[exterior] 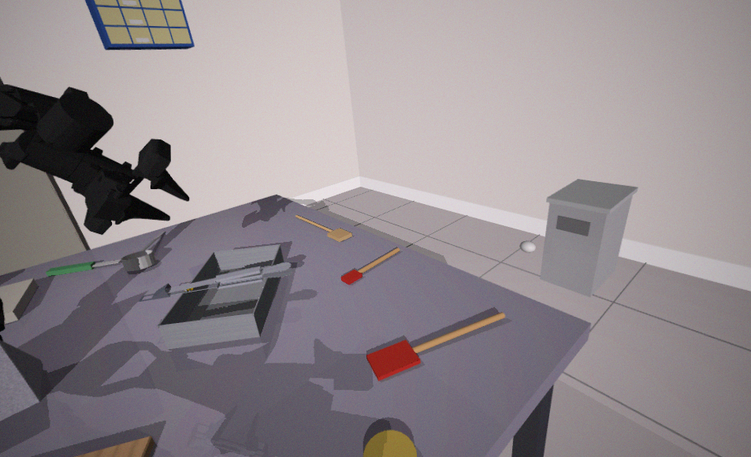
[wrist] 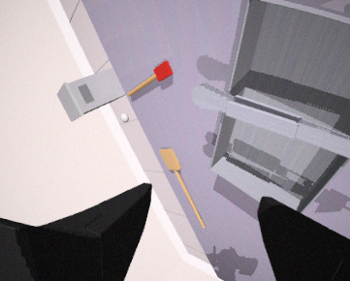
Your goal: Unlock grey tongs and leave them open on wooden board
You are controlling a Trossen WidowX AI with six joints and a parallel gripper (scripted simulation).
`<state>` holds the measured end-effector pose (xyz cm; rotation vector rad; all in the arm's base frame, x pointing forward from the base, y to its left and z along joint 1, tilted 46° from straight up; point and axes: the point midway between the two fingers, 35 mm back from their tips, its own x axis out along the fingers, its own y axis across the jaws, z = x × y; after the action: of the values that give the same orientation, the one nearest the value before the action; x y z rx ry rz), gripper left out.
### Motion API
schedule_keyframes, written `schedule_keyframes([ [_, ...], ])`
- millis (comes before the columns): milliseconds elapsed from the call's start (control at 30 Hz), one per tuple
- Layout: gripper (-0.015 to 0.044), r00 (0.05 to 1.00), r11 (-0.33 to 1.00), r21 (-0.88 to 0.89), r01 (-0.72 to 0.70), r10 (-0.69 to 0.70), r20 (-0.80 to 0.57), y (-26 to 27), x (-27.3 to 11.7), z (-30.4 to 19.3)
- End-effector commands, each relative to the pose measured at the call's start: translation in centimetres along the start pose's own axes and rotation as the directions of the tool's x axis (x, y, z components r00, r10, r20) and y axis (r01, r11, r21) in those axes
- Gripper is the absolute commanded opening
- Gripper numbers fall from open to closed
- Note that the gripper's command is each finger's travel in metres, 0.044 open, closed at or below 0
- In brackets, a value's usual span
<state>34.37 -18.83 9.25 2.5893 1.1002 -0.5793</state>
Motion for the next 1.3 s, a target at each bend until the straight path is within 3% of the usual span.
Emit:
schedule_keyframes([
  [0, 0.0260, 0.965, 0.716, 0.663, 0.219, -0.259, -0.040, -4.1, 5.9, 1.4],
  [200, 0.0260, 0.896, 0.241, 0.948, 0.209, -0.436, -0.086, -7.9, 9.5, 2.2],
  [333, 0.0260, 0.831, -0.111, 0.991, 0.078, -0.542, -0.126, -10.5, 11.5, 2.5],
  [400, 0.0260, 0.814, -0.188, 0.982, 0.033, -0.565, -0.136, -11.1, 11.9, 2.6],
  [1267, 0.0260, 0.811, -0.198, 0.980, 0.026, -0.569, -0.137, -11.7, 12.8, 1.6],
])
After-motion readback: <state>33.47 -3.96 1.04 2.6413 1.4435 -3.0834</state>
